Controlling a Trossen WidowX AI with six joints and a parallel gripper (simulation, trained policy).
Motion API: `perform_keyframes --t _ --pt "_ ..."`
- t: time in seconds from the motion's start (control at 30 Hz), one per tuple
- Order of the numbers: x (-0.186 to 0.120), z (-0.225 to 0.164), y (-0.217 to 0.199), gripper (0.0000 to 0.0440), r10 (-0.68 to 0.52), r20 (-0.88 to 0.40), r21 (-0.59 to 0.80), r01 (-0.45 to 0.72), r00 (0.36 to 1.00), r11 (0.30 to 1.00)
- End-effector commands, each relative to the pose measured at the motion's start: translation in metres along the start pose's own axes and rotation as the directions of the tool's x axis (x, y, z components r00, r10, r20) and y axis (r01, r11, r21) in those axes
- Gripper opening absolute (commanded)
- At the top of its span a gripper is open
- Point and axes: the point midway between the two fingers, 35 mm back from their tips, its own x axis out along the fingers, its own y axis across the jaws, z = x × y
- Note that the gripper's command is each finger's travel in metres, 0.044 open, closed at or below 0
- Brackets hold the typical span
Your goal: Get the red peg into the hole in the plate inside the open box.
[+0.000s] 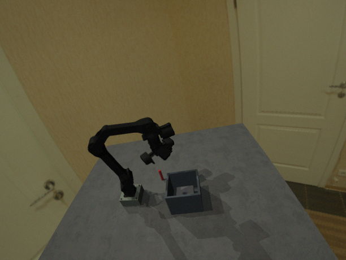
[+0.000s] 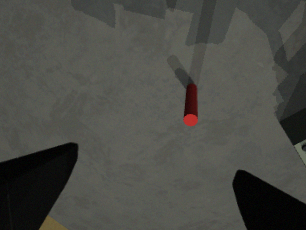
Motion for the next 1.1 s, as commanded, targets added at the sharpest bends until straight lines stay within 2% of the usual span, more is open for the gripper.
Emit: perform_keyframes --t 0.0,0.43,1.07 --pt "0.010 -0.005 -0.008 0.0440 -0.054 -0.006 0.061 0.054 0.999 0.997" --pt "0.055 -0.009 -0.027 0.0440 -0.188 0.002 0.233 0.182 0.982 0.955" --pt "0.107 0.002 -0.043 0.0417 -0.230 0.031 0.360 0.204 0.973 0.910"
